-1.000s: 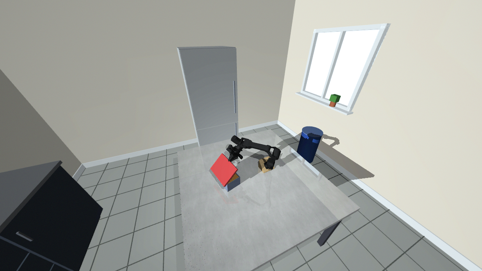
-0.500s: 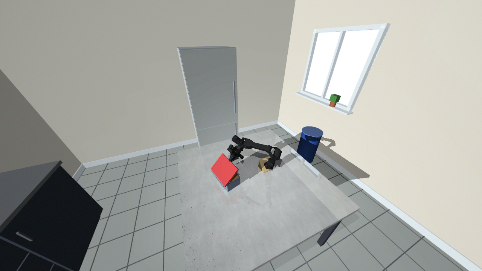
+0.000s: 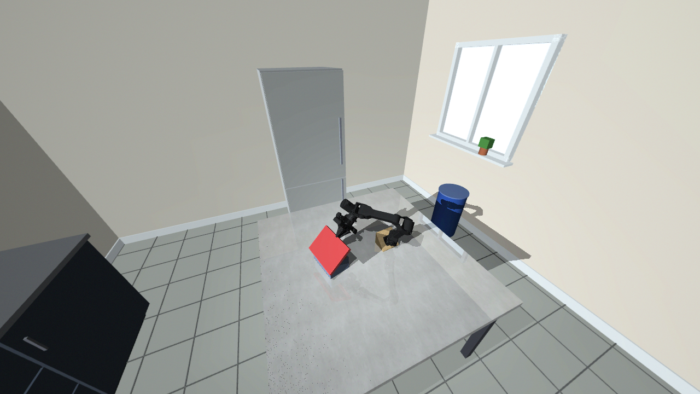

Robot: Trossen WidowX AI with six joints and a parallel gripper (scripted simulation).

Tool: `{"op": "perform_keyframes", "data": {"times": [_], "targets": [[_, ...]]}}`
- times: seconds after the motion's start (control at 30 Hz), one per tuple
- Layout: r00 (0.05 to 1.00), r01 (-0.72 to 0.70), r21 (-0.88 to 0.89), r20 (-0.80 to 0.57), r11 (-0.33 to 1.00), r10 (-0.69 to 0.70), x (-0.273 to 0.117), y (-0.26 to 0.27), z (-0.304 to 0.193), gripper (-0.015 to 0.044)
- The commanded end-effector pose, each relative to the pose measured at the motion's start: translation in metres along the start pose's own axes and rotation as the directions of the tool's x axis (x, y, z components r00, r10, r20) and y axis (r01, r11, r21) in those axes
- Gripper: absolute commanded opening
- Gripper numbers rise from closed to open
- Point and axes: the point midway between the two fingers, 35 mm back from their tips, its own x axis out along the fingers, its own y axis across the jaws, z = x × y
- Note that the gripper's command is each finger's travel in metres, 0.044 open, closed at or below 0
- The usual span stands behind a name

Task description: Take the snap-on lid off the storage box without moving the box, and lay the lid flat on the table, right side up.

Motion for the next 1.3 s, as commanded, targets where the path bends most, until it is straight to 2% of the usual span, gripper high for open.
{"op": "perform_keyframes", "data": {"times": [0.0, 1.27], "targets": [[1.0, -0.005, -0.003, 0.005, 1.0, 0.005, -0.002, 0.001, -0.009, 0.0], [1.0, -0.004, 0.001, 0.003, 1.0, 0.004, -0.008, -0.005, -0.084, 0.0]]}}
